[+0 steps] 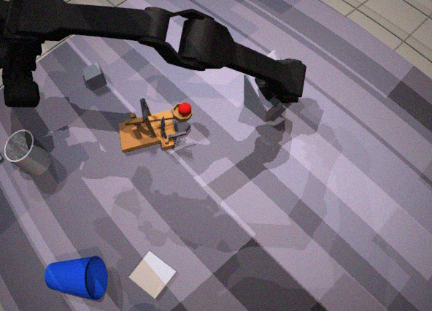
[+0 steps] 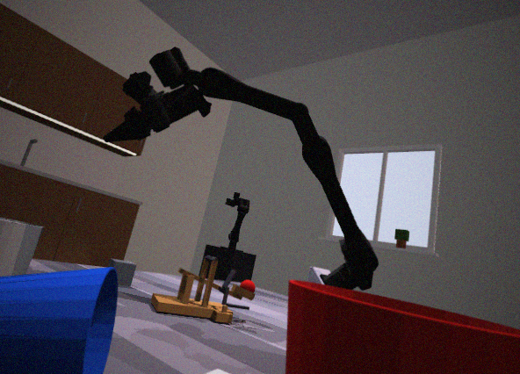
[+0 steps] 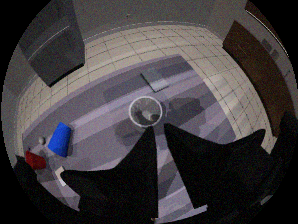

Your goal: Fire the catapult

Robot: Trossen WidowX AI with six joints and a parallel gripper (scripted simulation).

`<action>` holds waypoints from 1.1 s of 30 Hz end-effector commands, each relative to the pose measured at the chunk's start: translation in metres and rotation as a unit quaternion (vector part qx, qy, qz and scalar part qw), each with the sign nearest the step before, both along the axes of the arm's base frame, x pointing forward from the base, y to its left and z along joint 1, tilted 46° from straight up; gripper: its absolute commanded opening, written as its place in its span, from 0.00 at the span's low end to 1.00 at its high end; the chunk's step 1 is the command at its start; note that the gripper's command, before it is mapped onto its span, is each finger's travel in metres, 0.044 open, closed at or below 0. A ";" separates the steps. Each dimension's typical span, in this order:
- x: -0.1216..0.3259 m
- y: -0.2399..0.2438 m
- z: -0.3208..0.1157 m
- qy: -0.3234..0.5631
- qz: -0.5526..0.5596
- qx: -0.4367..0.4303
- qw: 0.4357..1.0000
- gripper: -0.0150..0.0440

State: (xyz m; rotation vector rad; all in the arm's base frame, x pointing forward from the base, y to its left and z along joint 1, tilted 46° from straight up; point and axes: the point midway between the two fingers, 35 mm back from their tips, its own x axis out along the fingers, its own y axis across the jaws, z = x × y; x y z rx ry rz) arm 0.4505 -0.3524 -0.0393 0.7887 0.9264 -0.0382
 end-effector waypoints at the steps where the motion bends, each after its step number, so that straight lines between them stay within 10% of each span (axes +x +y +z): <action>1: 0.001 0.000 0.001 -0.002 -0.002 0.002 1.000 0.25; 33: -0.041 0.119 0.015 0.093 0.291 -0.147 0.941 0.25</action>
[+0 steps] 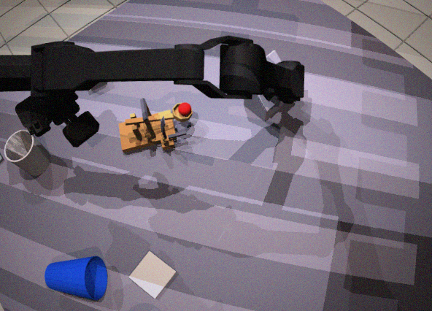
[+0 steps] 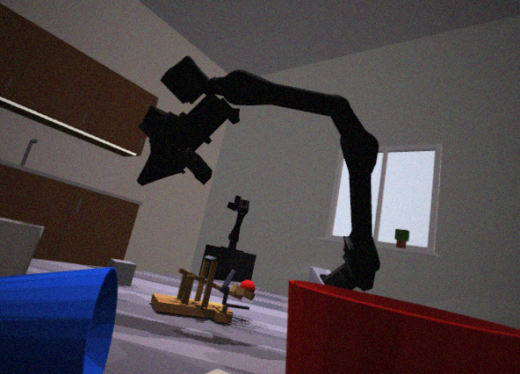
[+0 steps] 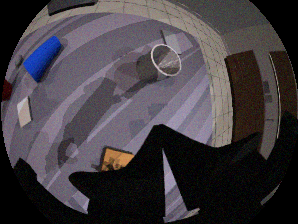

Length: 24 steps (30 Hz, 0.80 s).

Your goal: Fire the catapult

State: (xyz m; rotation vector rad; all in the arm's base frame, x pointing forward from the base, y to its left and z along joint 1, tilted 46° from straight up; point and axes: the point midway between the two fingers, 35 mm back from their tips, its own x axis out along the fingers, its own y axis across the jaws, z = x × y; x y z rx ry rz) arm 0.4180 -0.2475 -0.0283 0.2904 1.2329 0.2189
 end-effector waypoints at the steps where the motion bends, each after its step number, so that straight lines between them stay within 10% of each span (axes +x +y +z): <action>1: -0.011 0.020 0.005 0.015 0.055 -0.021 0.998 0.25; 24: -0.111 0.121 0.026 0.102 0.391 -0.091 0.910 0.25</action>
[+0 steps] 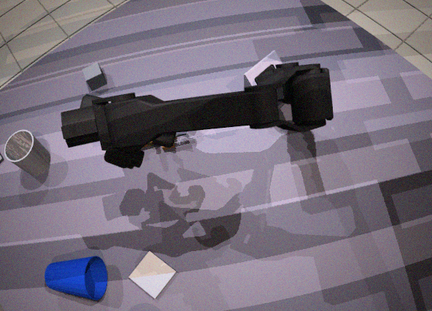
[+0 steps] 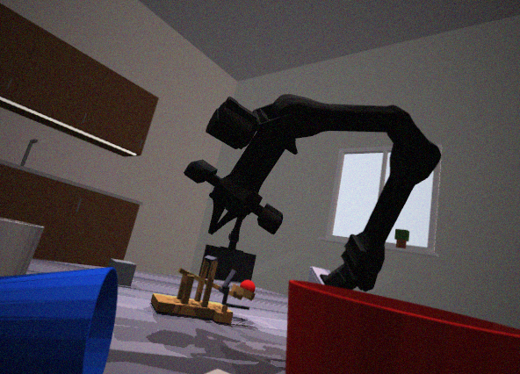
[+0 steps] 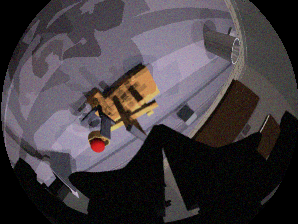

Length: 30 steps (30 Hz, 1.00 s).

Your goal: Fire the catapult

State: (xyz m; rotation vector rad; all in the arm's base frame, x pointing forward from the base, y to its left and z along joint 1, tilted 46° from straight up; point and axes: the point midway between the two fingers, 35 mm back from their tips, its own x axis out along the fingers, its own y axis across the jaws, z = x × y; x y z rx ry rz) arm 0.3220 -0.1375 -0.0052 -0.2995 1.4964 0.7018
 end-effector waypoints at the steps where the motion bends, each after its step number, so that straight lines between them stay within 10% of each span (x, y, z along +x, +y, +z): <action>1: -0.021 0.014 0.004 0.018 0.063 -0.008 0.998 0.25; 30: -0.096 0.063 0.006 0.083 0.278 -0.017 0.957 0.25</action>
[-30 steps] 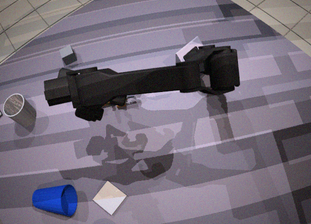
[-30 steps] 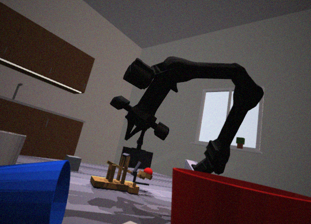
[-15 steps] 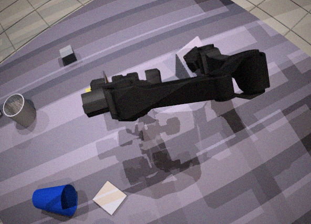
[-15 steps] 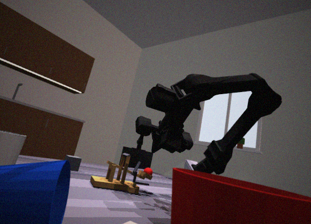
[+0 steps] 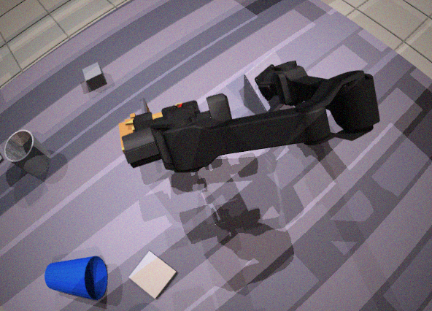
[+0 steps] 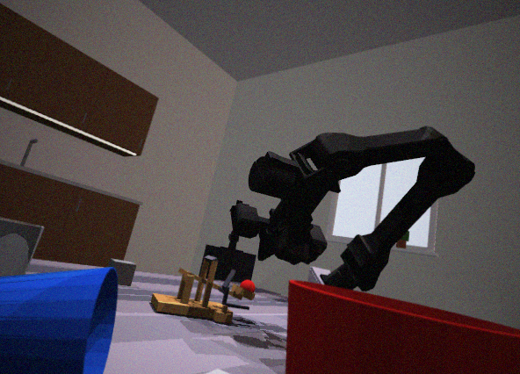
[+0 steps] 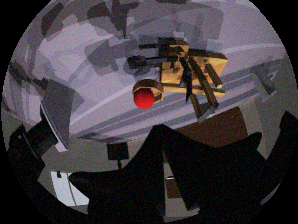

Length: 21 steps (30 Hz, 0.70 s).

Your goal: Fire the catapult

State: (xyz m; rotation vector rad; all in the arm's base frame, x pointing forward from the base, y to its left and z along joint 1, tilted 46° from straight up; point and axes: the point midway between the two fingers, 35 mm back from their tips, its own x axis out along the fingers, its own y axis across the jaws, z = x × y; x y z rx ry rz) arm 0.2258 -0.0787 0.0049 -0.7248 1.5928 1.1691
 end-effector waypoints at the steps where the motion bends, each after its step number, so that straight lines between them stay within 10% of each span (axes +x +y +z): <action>1: 0.000 0.005 -0.005 0.002 -0.001 0.000 1.000 0.25; 21: 0.005 0.028 -0.030 0.001 -0.001 0.001 1.000 0.25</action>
